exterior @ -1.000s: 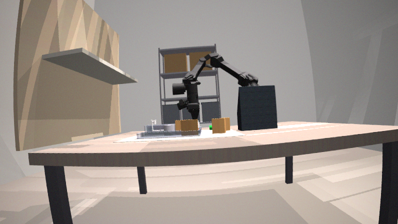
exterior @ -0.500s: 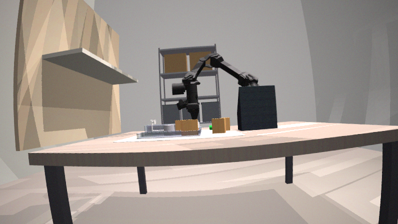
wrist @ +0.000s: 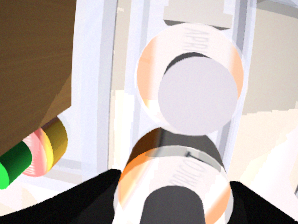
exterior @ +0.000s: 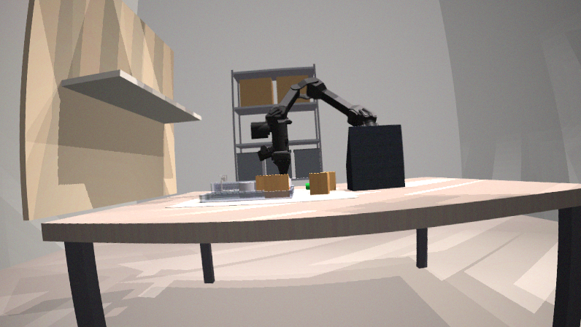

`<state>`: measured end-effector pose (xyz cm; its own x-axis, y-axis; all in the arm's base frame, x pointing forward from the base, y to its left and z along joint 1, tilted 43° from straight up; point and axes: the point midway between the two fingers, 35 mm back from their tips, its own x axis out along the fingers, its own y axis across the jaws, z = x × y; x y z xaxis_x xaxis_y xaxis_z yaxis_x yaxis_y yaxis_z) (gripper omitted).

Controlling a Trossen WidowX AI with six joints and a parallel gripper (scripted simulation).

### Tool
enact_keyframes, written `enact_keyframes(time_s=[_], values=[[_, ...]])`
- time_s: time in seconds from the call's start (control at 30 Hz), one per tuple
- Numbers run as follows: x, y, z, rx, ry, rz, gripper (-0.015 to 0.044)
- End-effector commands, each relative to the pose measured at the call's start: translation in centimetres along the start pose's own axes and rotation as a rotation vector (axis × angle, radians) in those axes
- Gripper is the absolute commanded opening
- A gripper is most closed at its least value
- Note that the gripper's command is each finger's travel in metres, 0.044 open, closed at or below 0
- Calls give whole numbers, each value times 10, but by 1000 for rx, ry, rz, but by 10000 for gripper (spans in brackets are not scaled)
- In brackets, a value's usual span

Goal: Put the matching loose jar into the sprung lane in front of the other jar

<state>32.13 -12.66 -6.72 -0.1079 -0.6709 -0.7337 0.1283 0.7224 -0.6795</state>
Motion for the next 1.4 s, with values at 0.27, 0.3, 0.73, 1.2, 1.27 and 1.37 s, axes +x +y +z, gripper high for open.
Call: enact_keyframes(time_s=[0.27,0.3,0.73,1.2,1.27,1.37], values=[[3,-1,7,12,-18,-1,0],[4,-1,7,12,-18,-1,0],[8,-1,6,12,-18,-1,0],[13,-1,5,12,-18,-2,0],[13,-1,5,12,-18,-2,0],[14,-1,5,12,-18,-2,0]])
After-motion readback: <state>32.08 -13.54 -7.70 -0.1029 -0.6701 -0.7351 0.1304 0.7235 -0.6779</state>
